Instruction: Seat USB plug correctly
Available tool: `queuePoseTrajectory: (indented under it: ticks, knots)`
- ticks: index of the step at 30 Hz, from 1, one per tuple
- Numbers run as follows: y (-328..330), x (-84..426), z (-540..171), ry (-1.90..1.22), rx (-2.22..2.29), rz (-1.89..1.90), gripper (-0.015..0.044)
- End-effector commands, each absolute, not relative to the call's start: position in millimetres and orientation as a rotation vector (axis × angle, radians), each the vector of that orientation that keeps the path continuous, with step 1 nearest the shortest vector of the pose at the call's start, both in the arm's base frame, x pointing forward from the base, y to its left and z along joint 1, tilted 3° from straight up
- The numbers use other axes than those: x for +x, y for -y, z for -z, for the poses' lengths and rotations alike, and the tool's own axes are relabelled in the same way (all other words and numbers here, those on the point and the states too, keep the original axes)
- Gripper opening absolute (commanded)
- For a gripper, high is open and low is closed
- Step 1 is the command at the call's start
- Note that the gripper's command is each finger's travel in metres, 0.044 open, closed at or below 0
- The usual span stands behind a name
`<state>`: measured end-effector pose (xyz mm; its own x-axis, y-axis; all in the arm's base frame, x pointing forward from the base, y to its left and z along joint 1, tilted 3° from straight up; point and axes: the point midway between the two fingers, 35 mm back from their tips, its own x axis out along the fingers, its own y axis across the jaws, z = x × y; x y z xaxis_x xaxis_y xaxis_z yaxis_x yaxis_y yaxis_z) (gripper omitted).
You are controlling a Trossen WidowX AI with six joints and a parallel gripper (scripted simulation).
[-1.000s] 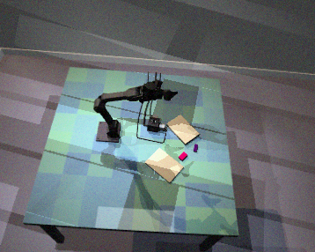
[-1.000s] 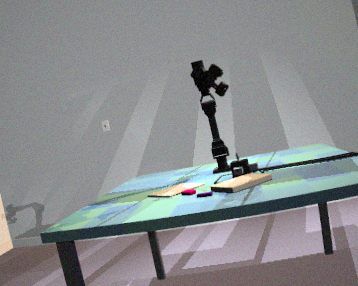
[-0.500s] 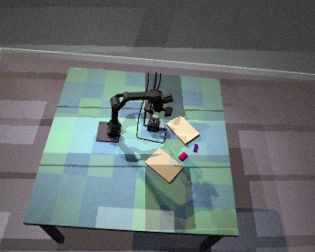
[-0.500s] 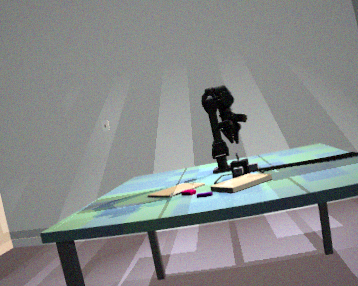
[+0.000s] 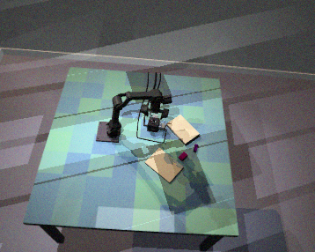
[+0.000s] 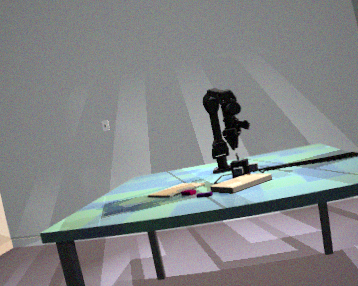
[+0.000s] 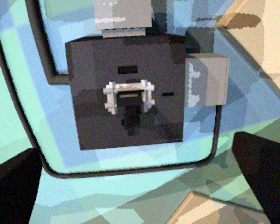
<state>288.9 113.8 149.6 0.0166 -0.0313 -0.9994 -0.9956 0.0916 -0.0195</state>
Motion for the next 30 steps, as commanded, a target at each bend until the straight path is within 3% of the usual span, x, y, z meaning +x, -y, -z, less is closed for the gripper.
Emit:
queuePoseTrajectory:
  ticks: [1, 27, 30]
  knots:
    - [-113, 288, -145, -1.264, -1.179, -1.116, 0.0440]
    - [-112, 288, -123, -1.264, -1.179, -1.116, 0.0440]
    - [-113, 288, -124, -1.261, -1.172, -1.114, 0.0361]
